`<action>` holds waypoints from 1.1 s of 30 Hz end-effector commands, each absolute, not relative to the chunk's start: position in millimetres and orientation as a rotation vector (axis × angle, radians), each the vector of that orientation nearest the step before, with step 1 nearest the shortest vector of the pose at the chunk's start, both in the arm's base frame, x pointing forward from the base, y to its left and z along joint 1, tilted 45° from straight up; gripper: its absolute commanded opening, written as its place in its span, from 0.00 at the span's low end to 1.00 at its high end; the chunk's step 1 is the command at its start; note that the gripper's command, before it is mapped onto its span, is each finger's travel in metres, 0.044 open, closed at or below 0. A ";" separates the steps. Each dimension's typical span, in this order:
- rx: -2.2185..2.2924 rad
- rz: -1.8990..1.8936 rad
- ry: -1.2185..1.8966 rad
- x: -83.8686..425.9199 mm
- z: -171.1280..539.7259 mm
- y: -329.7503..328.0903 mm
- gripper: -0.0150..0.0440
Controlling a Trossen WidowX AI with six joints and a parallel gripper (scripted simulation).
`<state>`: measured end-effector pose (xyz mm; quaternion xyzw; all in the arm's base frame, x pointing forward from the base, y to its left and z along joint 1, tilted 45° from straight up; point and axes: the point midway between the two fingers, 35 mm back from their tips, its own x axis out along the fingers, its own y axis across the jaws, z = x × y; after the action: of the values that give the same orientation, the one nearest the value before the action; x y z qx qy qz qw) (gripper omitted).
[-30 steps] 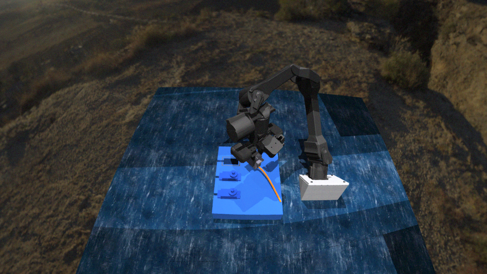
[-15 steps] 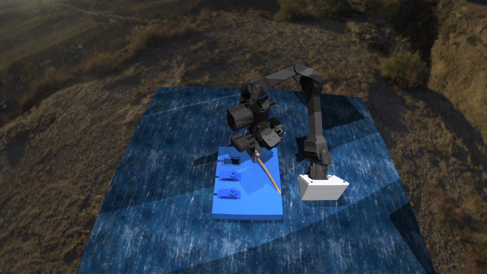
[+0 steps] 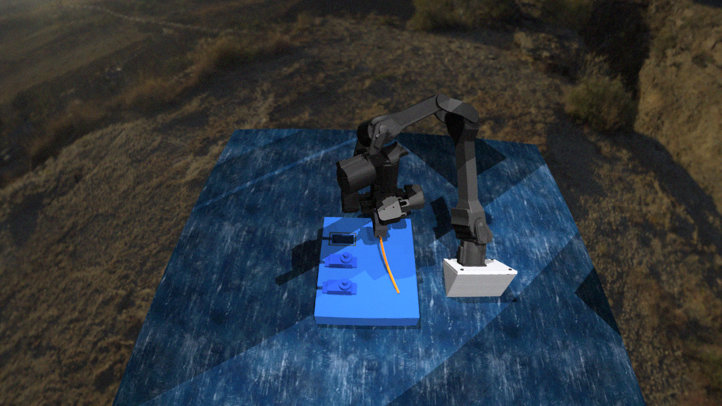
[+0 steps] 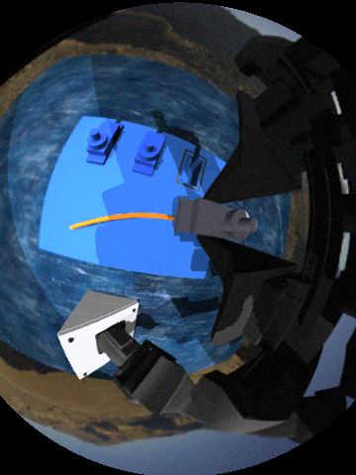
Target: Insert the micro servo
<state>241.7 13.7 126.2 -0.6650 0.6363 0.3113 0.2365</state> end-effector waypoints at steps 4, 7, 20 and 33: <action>-1.671 0.608 1.761 242.4 127.4 13.4 0.25; -1.600 0.508 1.762 242.4 127.4 13.4 0.25; -1.283 0.099 1.726 242.4 127.5 13.4 0.25; -0.950 -0.274 1.630 242.4 127.5 13.4 0.25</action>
<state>241.8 13.6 126.3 -0.4338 0.7037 -0.0797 0.5570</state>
